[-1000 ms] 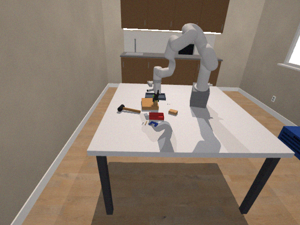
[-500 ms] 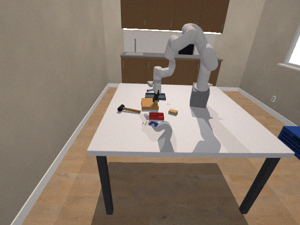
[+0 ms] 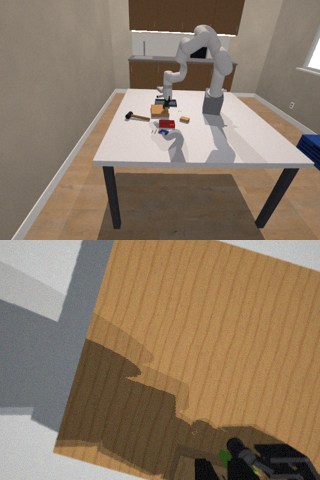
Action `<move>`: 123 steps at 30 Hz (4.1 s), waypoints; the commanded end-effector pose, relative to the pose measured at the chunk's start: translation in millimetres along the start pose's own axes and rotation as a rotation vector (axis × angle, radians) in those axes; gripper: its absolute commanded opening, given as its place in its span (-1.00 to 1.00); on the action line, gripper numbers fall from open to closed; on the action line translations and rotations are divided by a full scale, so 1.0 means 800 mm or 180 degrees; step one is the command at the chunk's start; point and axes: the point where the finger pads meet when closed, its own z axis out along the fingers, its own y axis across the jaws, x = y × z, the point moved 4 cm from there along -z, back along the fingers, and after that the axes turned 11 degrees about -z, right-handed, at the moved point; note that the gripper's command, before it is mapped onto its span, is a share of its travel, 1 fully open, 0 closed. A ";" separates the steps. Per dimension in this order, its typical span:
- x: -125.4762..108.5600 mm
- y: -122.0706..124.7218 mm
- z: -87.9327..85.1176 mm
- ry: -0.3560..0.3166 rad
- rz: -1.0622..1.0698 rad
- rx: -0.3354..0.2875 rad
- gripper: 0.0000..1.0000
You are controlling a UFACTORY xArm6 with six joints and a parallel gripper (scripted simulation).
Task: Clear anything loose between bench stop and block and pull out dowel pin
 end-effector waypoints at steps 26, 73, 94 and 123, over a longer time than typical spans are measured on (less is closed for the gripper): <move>0.002 0.001 -0.002 0.0014 -0.0525 -0.0008 -1.00; 0.002 0.001 -0.003 0.0013 -0.0961 -0.0009 -1.00; 0.002 0.001 -0.003 0.0014 -0.0374 -0.0008 -1.00; 0.002 0.001 -0.003 0.0015 0.0502 -0.0006 -1.00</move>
